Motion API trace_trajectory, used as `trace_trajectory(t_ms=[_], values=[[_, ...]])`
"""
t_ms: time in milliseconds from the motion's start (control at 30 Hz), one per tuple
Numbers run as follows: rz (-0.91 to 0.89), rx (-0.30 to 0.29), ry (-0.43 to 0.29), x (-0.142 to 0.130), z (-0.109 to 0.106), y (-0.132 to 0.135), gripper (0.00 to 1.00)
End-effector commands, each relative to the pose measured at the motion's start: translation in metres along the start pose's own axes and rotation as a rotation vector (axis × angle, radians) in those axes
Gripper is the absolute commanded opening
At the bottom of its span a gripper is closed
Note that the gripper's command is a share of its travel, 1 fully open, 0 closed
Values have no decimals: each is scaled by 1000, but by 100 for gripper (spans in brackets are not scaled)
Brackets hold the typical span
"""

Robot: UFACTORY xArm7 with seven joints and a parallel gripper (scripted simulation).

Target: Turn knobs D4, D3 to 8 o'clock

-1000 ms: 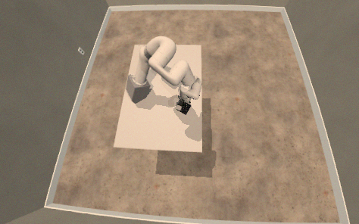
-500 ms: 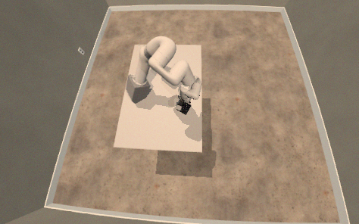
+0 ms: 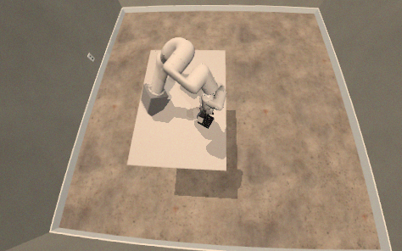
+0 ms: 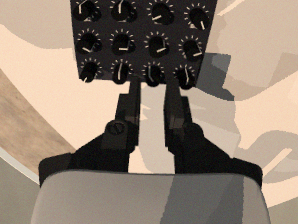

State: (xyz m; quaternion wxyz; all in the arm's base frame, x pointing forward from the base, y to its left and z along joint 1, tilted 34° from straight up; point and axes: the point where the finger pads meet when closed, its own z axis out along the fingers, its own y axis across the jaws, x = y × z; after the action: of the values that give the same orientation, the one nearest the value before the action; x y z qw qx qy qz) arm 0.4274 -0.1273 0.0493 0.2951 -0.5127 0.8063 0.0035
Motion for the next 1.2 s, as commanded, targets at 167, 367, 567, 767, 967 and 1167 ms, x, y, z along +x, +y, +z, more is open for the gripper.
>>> trace_trajectory(t_ms=[167, 367, 567, 767, 967, 1167], values=[[0, 2, 0, 0, -14, -1, 19], [0, 2, 0, 0, -15, -1, 19], [0, 2, 0, 0, -15, -1, 19], [3, 2, 0, 0, -15, -1, 19], [57, 1, 0, 0, -15, -1, 19], [156, 0, 0, 1, -16, 0, 19]])
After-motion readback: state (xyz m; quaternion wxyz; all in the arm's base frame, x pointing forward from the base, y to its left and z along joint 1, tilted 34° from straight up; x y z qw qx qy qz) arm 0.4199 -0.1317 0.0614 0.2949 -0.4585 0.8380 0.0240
